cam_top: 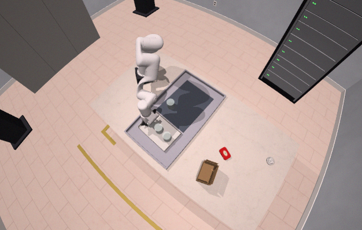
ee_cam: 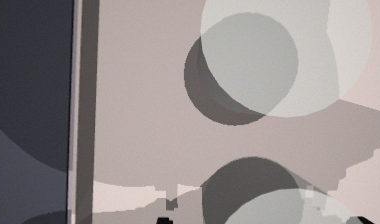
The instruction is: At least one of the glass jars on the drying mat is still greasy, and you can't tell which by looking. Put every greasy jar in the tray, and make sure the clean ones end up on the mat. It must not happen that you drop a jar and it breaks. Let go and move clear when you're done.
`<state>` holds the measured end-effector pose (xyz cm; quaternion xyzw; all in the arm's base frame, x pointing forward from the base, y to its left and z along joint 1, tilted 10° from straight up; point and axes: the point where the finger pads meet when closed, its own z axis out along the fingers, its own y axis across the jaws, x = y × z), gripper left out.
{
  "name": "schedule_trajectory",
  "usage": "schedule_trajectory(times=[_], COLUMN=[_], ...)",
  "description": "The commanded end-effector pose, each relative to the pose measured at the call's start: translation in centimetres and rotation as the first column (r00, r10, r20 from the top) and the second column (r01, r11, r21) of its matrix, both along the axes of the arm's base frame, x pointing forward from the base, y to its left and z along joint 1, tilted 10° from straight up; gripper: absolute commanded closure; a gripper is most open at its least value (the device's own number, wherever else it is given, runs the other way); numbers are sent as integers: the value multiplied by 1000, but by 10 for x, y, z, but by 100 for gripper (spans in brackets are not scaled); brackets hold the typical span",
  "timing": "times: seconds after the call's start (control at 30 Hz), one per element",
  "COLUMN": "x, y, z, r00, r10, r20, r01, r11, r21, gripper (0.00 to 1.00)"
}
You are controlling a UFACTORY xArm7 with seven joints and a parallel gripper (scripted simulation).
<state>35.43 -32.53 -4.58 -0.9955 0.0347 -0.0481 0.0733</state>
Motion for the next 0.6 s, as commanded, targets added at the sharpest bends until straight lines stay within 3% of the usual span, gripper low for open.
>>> schedule_trajectory(times=[0.0,0.57], x=[0,-6], y=[-2,-11], z=[6,63], r00=[1000,1000], r10=[-1,-1], r20=[3,3], r01=[1,1], r11=[1000,1000], r21=[-4,-4], gripper=[0,0])
